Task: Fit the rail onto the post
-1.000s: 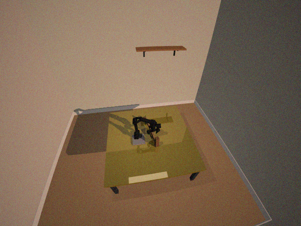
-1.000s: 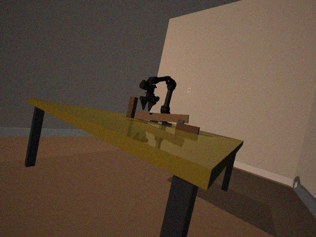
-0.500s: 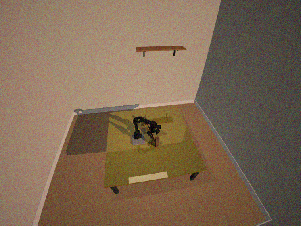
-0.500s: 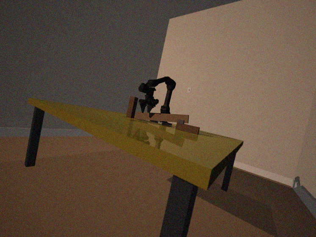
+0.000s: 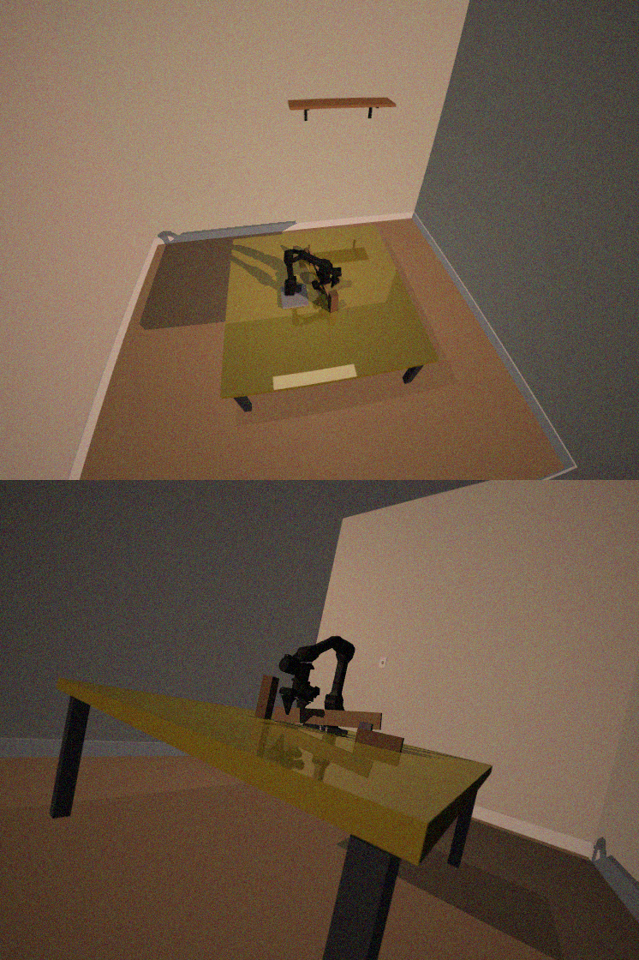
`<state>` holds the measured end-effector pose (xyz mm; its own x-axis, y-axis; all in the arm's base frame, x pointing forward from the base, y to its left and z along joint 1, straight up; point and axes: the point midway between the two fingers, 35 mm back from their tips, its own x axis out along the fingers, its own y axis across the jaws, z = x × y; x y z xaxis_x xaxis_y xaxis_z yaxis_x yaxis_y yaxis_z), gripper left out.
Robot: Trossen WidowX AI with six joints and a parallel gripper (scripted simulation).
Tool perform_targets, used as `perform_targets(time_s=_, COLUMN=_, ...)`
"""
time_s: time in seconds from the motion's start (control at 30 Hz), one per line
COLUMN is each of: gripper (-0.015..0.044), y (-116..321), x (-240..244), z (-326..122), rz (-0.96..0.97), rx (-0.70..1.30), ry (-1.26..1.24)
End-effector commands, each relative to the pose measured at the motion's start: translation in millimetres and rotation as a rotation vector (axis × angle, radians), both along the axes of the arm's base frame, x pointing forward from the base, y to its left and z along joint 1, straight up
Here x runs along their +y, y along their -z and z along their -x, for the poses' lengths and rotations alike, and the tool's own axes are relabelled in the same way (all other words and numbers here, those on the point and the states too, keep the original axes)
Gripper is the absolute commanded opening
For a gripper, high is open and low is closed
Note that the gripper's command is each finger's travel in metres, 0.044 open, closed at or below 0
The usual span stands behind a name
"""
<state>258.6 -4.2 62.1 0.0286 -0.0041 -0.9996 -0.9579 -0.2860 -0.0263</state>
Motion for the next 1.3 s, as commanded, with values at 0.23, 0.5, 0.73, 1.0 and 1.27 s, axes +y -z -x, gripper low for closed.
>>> perform_targets(time_s=0.23, gripper=0.044, y=17.2, x=0.5, z=1.6, rz=-0.004, rx=0.005, ry=-0.005)
perform_targets(time_s=0.5, gripper=0.023, y=17.2, x=0.5, z=1.6, rz=-0.004, rx=0.005, ry=-0.005)
perform_targets(time_s=0.73, gripper=0.0046, y=17.2, x=0.5, z=1.6, rz=-0.004, rx=0.005, ry=-0.005)
perform_targets(time_s=1.0, gripper=0.0, y=17.2, x=0.5, z=1.6, rz=-0.004, rx=0.005, ry=-0.005)
perform_targets(time_s=1.27, gripper=0.0, y=17.2, x=0.5, z=1.6, rz=-0.004, rx=0.005, ry=-0.005)
